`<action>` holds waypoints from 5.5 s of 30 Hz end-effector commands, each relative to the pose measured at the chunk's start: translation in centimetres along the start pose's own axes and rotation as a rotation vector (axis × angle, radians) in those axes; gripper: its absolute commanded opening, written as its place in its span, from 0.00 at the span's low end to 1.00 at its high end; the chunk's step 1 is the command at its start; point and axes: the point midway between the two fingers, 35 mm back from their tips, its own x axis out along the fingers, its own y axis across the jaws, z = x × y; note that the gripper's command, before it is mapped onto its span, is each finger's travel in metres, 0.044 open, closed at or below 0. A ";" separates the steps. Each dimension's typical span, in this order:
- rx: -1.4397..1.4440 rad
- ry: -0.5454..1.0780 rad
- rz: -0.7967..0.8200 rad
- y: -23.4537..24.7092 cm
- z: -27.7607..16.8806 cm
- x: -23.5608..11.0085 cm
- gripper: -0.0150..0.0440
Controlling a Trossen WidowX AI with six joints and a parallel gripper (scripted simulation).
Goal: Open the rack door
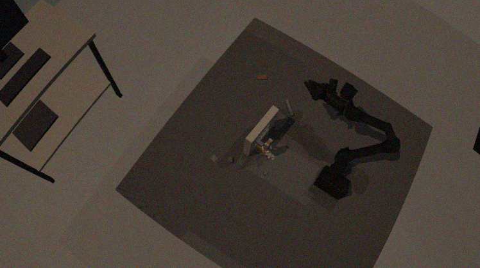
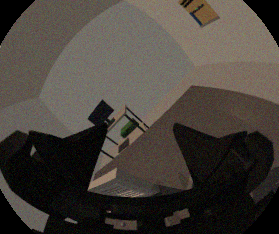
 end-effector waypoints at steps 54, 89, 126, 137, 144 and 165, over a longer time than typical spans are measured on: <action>-0.056 1.041 -0.177 13.1 -18.0 5.1 0.76; -0.594 1.287 -0.558 19.0 -24.9 0.1 0.76; -0.628 1.391 -0.585 15.8 -28.5 0.7 0.76; -0.628 1.430 -0.587 14.6 -29.6 0.8 0.76; -0.628 1.439 -0.588 14.3 -29.9 0.8 0.62; -0.634 1.442 -0.582 14.3 -29.9 0.8 0.30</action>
